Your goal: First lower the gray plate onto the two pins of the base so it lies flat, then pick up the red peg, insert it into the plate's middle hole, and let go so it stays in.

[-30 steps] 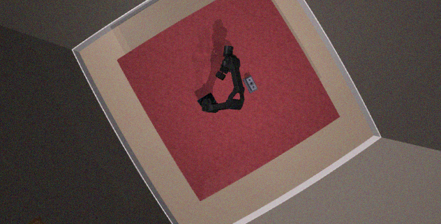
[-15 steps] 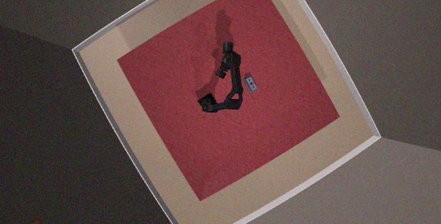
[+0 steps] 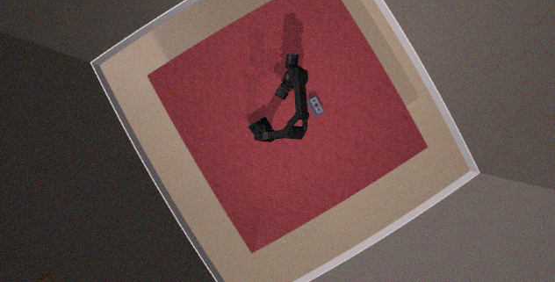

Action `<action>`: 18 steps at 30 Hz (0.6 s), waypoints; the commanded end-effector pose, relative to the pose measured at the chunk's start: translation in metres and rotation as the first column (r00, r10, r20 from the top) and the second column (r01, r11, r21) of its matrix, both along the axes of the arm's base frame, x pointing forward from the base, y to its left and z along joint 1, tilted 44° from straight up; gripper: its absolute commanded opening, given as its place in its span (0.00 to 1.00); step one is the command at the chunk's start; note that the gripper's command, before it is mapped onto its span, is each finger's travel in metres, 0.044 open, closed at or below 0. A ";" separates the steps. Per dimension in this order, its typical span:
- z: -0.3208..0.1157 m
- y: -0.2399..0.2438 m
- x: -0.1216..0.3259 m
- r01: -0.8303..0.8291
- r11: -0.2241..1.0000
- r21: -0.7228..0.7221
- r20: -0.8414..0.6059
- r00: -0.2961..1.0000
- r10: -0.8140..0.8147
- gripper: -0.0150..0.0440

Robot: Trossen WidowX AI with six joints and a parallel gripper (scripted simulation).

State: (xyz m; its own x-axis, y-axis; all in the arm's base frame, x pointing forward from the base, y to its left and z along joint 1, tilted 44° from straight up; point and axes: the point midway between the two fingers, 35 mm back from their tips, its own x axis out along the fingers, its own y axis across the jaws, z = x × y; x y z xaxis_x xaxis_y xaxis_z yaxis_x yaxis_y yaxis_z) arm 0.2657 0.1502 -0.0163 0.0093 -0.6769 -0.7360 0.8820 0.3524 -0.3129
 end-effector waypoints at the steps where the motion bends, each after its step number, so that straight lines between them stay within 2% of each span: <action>1: 0.010 -0.005 0.009 -0.004 1.000 0.007 0.006 1.000 0.004 0.25; 18: 0.040 -0.033 0.039 -0.006 1.000 0.013 0.008 1.000 0.006 0.25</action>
